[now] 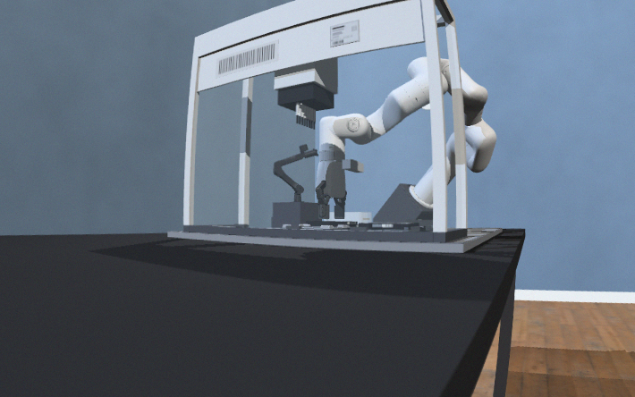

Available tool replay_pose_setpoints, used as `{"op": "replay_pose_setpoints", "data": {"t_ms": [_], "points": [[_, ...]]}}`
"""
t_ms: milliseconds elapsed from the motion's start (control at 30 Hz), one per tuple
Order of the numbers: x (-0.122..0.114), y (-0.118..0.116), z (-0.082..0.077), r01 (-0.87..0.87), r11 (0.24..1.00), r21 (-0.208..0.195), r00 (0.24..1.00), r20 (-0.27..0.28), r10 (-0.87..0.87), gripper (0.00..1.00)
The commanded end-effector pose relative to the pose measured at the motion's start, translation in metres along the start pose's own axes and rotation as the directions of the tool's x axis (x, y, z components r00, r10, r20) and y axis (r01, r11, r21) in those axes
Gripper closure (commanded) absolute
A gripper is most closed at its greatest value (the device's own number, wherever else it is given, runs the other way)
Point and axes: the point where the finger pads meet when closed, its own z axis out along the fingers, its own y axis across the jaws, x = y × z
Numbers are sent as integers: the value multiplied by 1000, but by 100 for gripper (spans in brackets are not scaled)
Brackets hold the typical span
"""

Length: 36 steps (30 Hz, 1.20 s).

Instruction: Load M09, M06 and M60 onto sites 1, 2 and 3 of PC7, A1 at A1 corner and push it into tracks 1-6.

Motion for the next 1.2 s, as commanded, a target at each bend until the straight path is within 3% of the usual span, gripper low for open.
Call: {"op": "replay_pose_setpoints", "data": {"t_ms": [0, 567, 1133, 1167], "points": [[-2, 1, 0, 0, 1000, -4, 1000, 4, 0, 0], [-2, 1, 10, 0, 1000, -4, 1000, 4, 0, 0], [-2, 1, 10, 0, 1000, -4, 1000, 4, 0, 0], [-2, 1, 9, 0, 1000, -4, 1000, 4, 0, 100]]}}
